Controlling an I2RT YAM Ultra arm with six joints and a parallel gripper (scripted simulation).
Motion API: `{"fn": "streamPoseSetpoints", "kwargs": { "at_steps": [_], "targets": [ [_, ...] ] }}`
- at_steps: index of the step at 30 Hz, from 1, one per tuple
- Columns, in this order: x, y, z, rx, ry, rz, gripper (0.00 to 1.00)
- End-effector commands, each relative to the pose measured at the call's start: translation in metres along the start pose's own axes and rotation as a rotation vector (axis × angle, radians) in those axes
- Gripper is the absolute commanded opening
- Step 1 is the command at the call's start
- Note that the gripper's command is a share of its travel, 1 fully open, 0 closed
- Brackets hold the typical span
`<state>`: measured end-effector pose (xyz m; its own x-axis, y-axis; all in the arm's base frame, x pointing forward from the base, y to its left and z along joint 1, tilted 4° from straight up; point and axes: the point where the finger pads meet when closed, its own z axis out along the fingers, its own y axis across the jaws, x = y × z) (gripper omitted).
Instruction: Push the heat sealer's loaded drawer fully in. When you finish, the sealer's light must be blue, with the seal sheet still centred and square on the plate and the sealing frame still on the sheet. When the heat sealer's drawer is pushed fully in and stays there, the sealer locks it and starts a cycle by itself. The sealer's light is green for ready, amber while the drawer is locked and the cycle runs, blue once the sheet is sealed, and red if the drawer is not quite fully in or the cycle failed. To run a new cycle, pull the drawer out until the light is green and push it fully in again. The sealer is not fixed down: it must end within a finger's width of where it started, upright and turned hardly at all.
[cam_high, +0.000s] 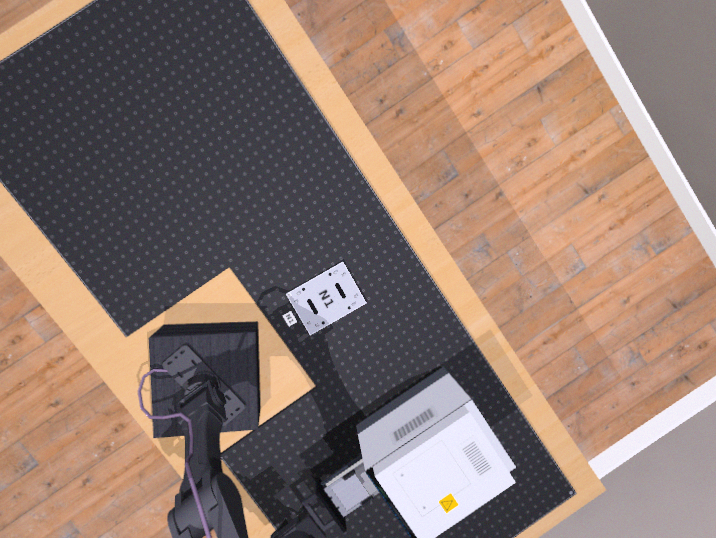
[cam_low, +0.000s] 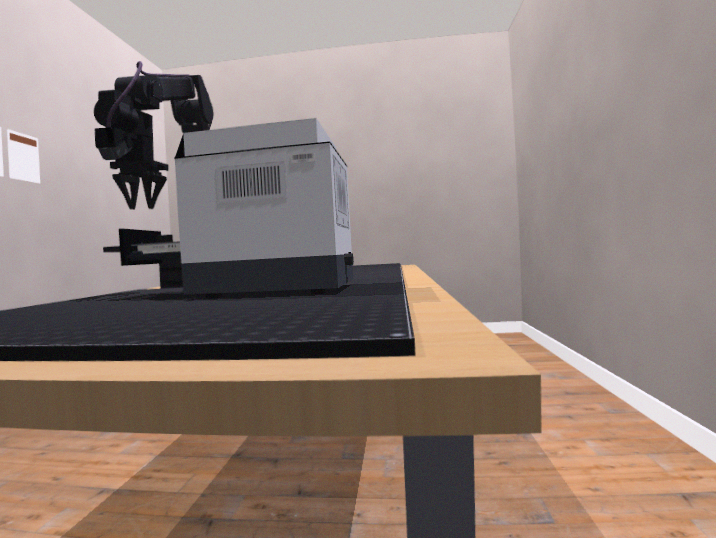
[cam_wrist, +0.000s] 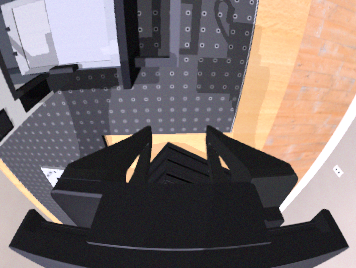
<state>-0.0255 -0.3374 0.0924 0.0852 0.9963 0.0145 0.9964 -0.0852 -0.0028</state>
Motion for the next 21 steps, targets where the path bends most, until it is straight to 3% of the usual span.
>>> {"fn": "streamPoseSetpoints", "kwargs": {
  "at_steps": [1, 21],
  "targets": [
    [-0.0048, 0.0045, -0.0197, -0.010, -0.054, -0.023, 0.45],
    [-0.0048, 0.0024, -0.0197, -0.009, -0.054, -0.015, 0.45]
  ]
}}
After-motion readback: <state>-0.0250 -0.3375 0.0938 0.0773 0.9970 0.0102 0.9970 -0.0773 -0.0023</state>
